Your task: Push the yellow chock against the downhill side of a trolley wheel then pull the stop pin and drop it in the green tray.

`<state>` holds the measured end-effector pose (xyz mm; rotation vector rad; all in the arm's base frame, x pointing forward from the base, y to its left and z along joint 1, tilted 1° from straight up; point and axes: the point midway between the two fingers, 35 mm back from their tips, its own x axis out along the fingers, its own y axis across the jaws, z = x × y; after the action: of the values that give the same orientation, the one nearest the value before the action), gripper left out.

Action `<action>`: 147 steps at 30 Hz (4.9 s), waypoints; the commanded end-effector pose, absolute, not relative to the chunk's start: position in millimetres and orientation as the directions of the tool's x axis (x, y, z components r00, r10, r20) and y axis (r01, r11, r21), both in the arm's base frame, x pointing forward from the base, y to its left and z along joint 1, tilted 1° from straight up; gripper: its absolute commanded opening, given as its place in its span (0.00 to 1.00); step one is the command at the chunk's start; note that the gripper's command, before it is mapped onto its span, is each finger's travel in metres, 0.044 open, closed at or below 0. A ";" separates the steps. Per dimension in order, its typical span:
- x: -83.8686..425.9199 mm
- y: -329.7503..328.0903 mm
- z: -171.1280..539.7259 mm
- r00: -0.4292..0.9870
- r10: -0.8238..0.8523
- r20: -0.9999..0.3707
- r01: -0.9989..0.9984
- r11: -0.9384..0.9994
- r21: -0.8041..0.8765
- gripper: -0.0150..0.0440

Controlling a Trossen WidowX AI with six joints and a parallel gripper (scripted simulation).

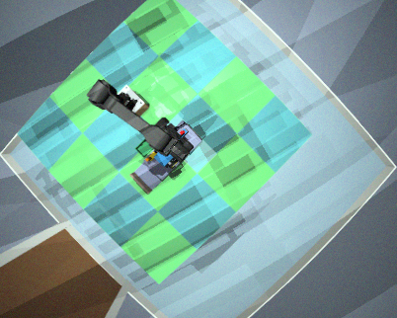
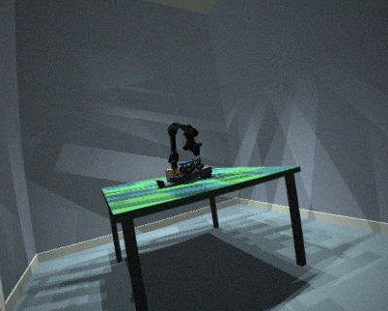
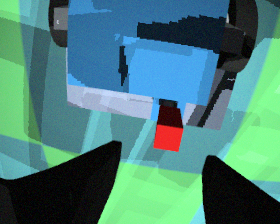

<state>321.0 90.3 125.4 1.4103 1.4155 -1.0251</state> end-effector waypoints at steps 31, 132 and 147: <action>321.3 103.3 85.6 0.007 0.290 -0.957 1.000 0.022 0.015 0.58; 317.3 101.1 106.4 0.007 0.290 -0.957 1.000 0.022 0.014 0.25; 318.3 105.6 112.9 0.007 0.290 -0.957 1.000 0.022 0.014 0.25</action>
<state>317.4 102.2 110.5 1.4027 1.4244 -1.0336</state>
